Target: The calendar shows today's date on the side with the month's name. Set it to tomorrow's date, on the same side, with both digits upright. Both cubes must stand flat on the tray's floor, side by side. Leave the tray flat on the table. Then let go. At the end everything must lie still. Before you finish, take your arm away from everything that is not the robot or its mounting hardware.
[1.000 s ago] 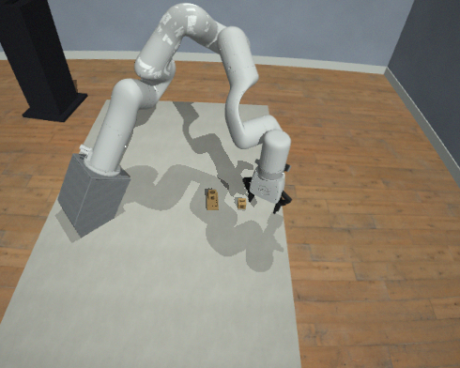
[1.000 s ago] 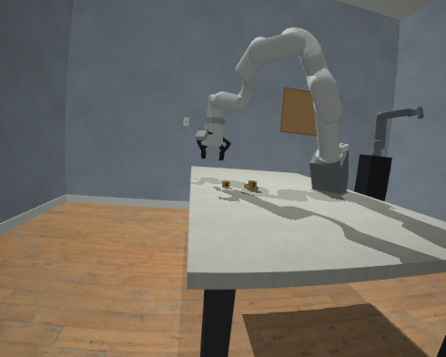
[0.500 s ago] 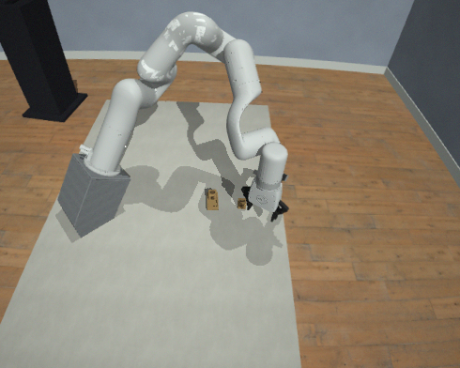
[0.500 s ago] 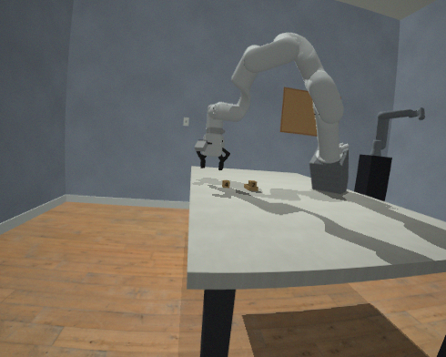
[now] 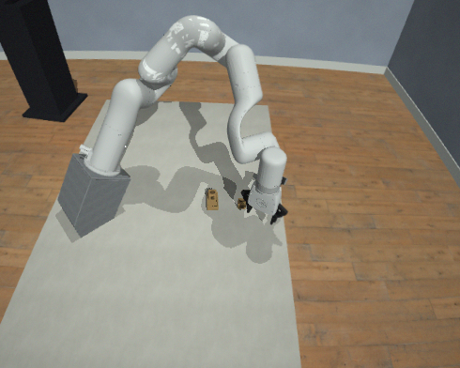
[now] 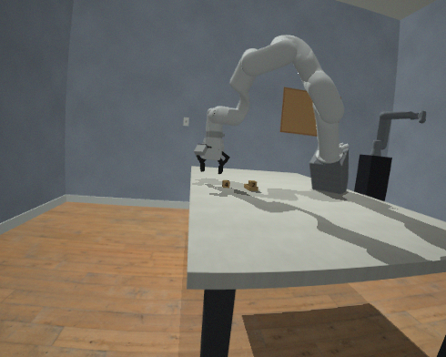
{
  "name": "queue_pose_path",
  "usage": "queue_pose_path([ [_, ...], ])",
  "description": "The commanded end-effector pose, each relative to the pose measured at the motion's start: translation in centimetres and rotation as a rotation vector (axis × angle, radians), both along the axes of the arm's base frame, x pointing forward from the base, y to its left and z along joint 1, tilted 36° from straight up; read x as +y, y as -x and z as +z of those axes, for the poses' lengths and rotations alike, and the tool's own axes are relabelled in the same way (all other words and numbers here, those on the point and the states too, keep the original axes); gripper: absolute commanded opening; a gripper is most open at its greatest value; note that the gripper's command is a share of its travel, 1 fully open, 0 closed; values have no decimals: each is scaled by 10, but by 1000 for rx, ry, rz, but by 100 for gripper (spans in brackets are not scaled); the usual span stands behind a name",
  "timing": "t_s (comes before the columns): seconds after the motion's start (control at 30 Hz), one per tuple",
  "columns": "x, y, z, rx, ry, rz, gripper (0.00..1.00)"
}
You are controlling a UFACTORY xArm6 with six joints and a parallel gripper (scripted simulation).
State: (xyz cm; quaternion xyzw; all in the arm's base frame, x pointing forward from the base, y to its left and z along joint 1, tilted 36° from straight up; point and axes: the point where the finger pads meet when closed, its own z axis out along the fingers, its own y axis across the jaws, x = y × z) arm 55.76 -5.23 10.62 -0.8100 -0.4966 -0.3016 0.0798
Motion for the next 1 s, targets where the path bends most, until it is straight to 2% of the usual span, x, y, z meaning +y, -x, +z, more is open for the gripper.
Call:
queue_pose_path([
  [0.0,3,-4,-6,-3,1,-1,100],
  [0.2,7,-8,-13,-3,1,-1,100],
  [0.97,7,-8,-13,-3,1,-1,100],
])
